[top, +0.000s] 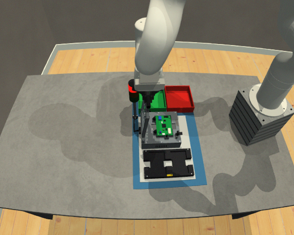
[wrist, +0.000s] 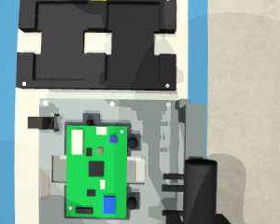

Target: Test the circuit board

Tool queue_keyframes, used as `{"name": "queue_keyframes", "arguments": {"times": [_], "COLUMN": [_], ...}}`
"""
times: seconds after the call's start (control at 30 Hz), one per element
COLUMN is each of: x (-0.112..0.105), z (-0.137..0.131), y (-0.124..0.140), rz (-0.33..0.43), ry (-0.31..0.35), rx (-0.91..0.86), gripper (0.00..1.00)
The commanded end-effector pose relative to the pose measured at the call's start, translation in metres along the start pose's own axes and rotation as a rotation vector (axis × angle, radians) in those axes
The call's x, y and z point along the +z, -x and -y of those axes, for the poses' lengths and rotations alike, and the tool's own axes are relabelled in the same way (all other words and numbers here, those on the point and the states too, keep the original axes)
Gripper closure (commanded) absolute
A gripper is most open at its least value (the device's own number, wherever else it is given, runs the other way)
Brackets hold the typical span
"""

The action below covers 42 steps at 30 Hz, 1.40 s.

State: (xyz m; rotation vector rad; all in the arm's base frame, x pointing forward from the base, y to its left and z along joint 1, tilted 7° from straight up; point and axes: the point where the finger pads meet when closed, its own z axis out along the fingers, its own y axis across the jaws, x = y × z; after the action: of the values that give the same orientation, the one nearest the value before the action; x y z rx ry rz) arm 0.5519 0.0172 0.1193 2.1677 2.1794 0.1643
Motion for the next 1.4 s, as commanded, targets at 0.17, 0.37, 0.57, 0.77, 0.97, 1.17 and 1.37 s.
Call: {"name": "queue_keyframes", "arguments": {"times": [0.17, 0.37, 0.57, 0.77, 0.97, 1.17, 1.37], "x": [-0.001, -0.001, -0.002, -0.003, -0.003, -0.002, -0.002], "z": [-0.001, -0.002, -0.014, -0.034, -0.046, -0.054, -0.055], "y": [0.0, 0.0, 0.0, 0.0, 0.0, 0.0, 0.0], "rz": [0.0, 0.0, 0.0, 0.0, 0.0, 0.0, 0.0], "ry": [0.002, 0.002, 0.002, 0.002, 0.002, 0.002, 0.002], "rx": [0.0, 0.0, 0.0, 0.0, 0.0, 0.0, 0.0], "gripper": [1.0, 1.0, 1.0, 1.0, 1.0, 1.0, 1.0]}}
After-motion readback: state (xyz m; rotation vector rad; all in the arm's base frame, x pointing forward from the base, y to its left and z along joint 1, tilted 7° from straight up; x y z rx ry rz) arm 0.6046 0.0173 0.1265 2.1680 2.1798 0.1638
